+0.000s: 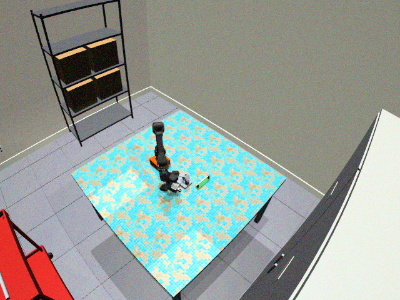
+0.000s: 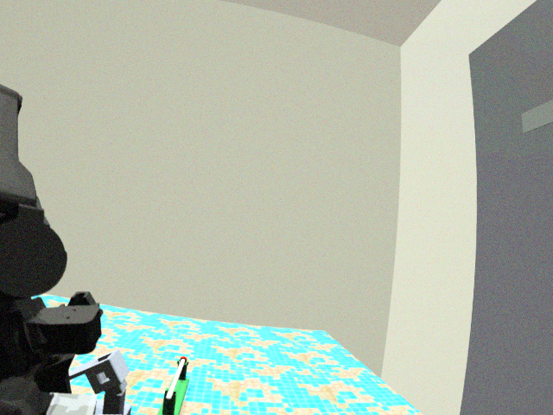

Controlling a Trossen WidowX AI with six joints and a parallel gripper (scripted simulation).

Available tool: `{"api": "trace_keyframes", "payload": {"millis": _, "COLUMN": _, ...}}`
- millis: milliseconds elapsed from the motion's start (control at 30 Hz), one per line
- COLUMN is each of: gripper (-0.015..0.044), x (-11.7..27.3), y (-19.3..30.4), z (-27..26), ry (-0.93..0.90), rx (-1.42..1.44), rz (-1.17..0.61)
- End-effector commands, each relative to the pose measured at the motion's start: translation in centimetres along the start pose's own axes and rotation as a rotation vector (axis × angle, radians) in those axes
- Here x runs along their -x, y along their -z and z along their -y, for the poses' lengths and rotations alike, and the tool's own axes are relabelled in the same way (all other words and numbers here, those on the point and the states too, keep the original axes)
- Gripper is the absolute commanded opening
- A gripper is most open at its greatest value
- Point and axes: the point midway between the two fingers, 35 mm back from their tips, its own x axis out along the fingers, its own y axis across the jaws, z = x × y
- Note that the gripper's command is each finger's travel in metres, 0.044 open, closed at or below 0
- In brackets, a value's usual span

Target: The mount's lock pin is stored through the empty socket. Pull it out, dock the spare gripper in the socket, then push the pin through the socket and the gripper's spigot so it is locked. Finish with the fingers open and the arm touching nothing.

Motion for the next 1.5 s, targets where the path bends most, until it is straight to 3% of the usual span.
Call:
{"api": "trace_keyframes", "payload": {"millis": 0, "gripper": 0.0, "x": 2.1, "y": -1.5, "z": 0.3, "ry": 0.02, "rx": 0.015, "rz": 0.022}}
{"api": "trace_keyframes", "payload": {"millis": 267, "gripper": 0.0, "x": 5.6, "y": -2.9, "z": -0.4, "ry": 0.019, "rx": 0.015, "rz": 0.022}}
{"api": "trace_keyframes", "payload": {"millis": 800, "gripper": 0.0, "x": 5.1, "y": -2.3, "z": -0.6, "ry": 0.002, "rx": -0.002, "rz": 0.003}}
{"api": "trace_keyframes", "payload": {"millis": 1467, "gripper": 0.0, "x": 5.1, "y": -0.6, "z": -5.5, "ry": -0.312, "rx": -0.478, "rz": -0.108}}
